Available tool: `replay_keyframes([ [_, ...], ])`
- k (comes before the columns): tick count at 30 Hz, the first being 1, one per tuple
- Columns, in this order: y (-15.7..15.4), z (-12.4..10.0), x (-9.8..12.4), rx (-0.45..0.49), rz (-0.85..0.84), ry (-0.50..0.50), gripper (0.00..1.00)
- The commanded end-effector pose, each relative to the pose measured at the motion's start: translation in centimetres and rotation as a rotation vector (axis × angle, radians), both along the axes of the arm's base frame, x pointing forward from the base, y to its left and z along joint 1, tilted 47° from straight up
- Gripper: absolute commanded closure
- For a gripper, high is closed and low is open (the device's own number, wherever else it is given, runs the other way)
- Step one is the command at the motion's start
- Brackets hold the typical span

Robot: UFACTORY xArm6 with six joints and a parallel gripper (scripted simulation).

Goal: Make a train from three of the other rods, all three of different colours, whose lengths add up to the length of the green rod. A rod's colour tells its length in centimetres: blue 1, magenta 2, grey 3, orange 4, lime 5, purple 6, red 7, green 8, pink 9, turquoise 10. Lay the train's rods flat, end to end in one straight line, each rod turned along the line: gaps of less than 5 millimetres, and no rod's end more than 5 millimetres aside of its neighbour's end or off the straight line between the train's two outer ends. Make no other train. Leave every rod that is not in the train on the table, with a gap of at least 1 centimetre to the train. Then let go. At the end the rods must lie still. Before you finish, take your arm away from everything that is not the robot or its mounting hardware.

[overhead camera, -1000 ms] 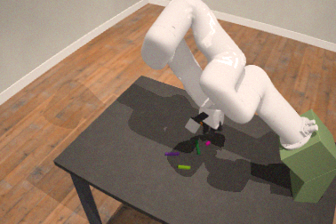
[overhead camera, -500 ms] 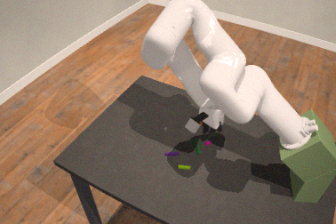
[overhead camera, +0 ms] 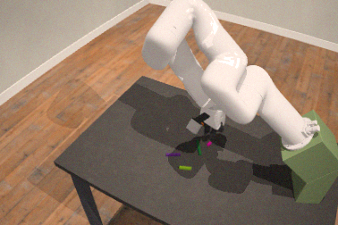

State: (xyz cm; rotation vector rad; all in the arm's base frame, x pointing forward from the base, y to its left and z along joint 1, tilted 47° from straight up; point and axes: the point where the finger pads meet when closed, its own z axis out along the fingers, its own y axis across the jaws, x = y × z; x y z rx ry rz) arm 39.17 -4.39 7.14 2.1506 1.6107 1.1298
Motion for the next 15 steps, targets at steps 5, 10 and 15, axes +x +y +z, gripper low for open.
replay_keyframes([
  [5,0.04,-0.15,0.19,0.000,-0.001,-0.001,0.76],
  [10,0.15,-0.43,0.47,0.000,-0.001,-0.001,0.76],
  [15,0.24,-0.67,0.71,0.000,-0.001,-0.001,0.76],
])
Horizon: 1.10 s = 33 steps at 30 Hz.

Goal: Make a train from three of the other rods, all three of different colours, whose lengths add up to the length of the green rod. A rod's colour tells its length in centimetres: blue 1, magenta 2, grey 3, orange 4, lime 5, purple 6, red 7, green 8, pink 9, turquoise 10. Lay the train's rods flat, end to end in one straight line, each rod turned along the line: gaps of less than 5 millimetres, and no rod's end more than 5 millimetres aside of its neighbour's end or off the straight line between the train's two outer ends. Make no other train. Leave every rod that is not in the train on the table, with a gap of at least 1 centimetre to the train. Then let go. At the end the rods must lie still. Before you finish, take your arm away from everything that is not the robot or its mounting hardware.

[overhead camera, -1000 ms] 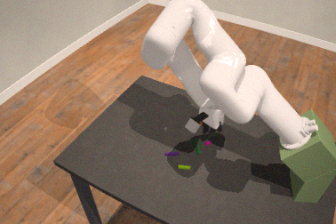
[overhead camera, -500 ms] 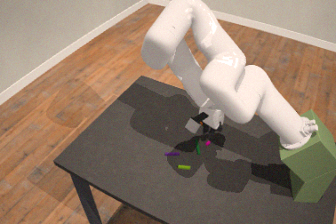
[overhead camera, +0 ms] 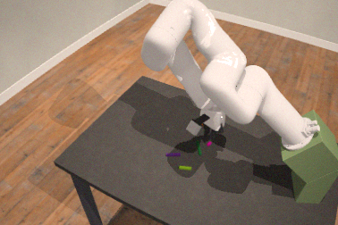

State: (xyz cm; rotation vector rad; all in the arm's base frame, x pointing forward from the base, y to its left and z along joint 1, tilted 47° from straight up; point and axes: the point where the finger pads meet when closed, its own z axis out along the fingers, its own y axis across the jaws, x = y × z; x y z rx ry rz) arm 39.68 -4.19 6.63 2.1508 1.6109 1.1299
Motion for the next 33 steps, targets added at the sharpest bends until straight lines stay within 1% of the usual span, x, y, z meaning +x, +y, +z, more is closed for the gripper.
replay_keyframes([
  [1,0.1,-0.2,0.3,-0.001,-0.001,-0.001,0.76],
  [14,0.6,-1.6,1.7,-0.001,-0.001,-0.001,0.76],
  [33,1.1,-2.9,2.9,-0.001,-0.001,-0.001,0.76],
])
